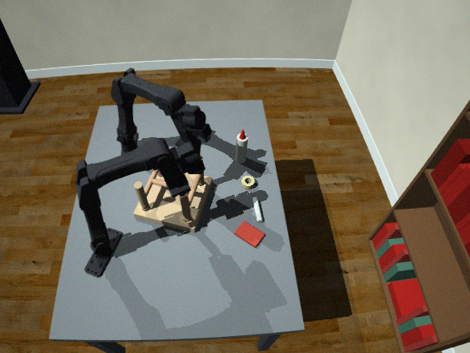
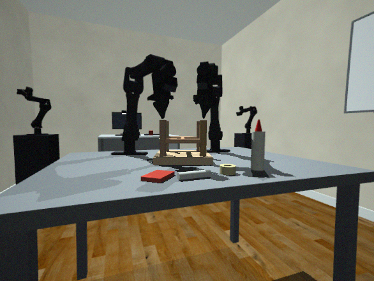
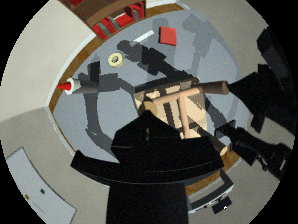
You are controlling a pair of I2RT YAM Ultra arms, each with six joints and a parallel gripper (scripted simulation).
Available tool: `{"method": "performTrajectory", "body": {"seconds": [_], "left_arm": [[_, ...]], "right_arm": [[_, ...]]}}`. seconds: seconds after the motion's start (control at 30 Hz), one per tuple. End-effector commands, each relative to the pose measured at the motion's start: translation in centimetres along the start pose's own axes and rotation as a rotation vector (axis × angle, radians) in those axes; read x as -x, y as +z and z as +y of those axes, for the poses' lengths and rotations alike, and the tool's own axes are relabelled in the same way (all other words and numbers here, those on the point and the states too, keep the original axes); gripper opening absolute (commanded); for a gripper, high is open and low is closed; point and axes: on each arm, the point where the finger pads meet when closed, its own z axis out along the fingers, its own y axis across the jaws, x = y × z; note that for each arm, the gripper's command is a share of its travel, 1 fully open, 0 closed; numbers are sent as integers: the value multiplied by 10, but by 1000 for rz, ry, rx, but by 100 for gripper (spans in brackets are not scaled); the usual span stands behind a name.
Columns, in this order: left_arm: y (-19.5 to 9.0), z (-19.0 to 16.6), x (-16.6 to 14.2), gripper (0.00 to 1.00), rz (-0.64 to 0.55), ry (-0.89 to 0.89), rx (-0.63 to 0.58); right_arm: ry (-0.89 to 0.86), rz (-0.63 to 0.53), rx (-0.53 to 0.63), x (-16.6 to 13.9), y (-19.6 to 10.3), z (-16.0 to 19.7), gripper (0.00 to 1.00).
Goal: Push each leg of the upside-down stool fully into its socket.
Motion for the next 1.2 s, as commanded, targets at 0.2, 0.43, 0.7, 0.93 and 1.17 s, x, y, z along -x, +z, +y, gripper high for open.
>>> {"method": "performTrajectory", "body": {"seconds": [0.2,0.43,0.7,0.93,1.17], "left_arm": [[10,0,-4,0,24,2,6],[-20,0,-3,0,-17,2,4],[-15,0,0,0,-14,2,4],[-43,-1,3,0,-38,2,3],[-59,-4,0,0,-23,4,2]], "right_arm": [[-5,-75,-2,10,-18,-1,0],[-5,-18,-1,3,-5,-1,0],[-5,-18,-1,3,-5,-1,0],[-5,-18,-1,3,-5,-1,0],[-5,-18,-1,3,-5,-1,0]]}}
